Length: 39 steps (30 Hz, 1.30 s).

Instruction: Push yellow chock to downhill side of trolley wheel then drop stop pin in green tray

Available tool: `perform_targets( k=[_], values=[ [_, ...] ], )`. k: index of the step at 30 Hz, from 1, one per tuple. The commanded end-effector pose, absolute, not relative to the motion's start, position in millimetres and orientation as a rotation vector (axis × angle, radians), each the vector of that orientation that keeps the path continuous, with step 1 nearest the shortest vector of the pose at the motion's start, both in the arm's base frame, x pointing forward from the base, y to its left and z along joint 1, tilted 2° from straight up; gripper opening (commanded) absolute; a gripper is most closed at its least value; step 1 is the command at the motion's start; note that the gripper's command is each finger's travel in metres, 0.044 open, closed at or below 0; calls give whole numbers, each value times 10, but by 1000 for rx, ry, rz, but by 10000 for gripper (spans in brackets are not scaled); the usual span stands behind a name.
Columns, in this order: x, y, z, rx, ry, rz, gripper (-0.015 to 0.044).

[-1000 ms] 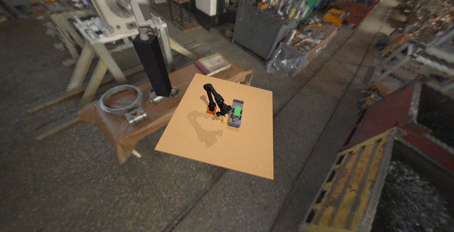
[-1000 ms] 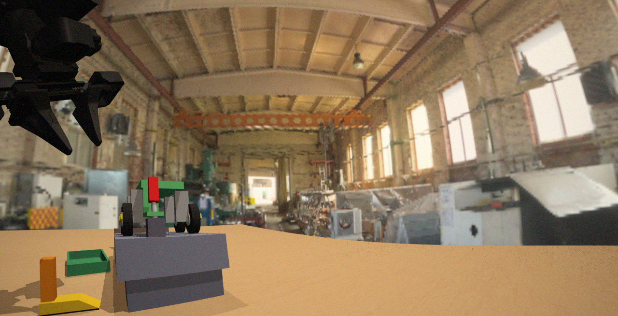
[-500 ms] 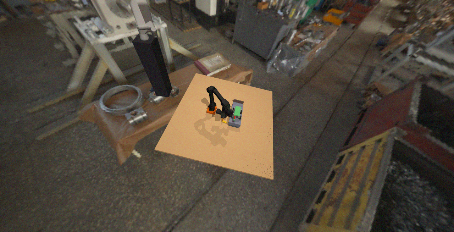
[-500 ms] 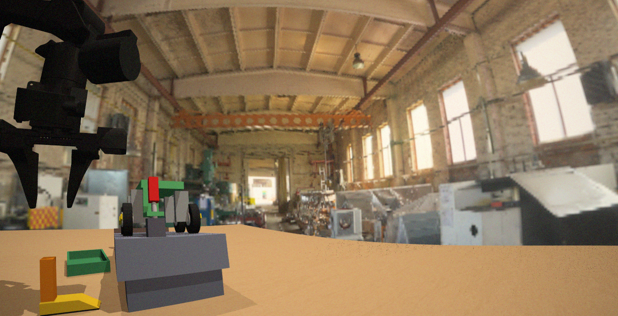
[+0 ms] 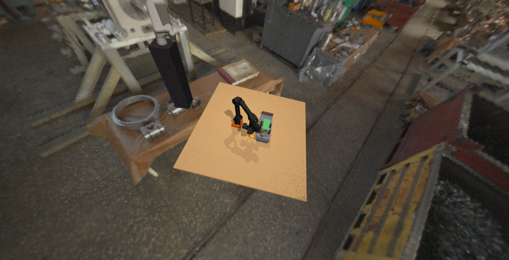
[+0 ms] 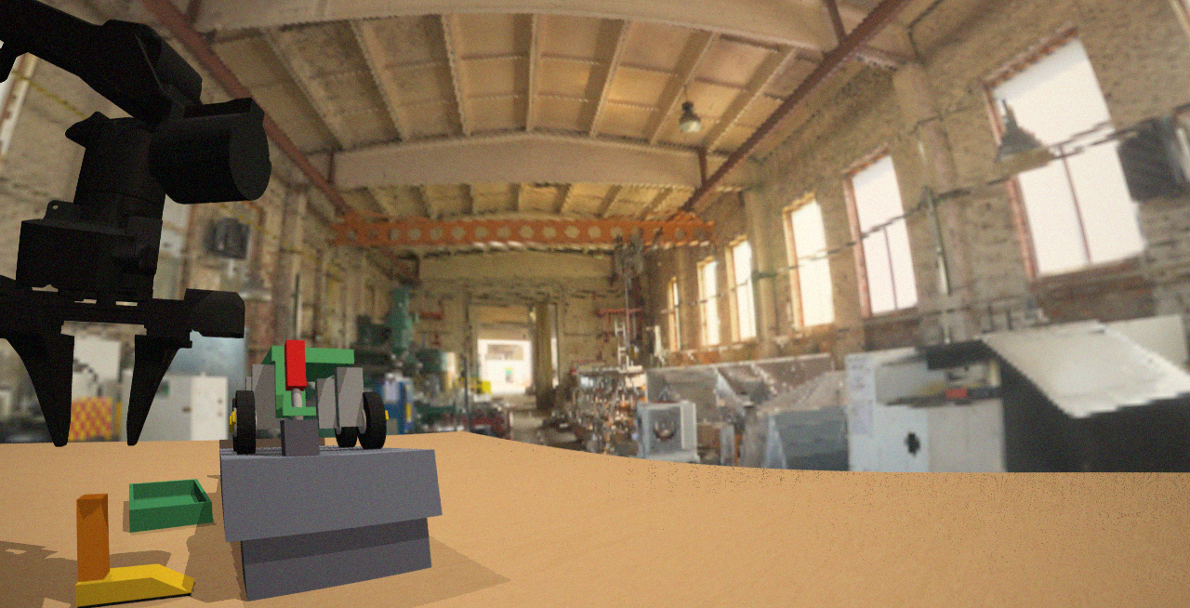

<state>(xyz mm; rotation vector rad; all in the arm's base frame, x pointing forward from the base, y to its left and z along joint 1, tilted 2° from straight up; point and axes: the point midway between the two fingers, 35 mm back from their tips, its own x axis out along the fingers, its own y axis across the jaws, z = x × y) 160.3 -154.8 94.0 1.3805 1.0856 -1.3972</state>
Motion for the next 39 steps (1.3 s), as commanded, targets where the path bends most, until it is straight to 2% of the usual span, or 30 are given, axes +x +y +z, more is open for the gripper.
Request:
perform_targets(
  k=[1, 39],
  values=[
    [1582, -1547, 817, 1379, 1087, -1407, 190],
    [1572, -1549, 328, 1379, 1087, -1407, 190]
  ],
)
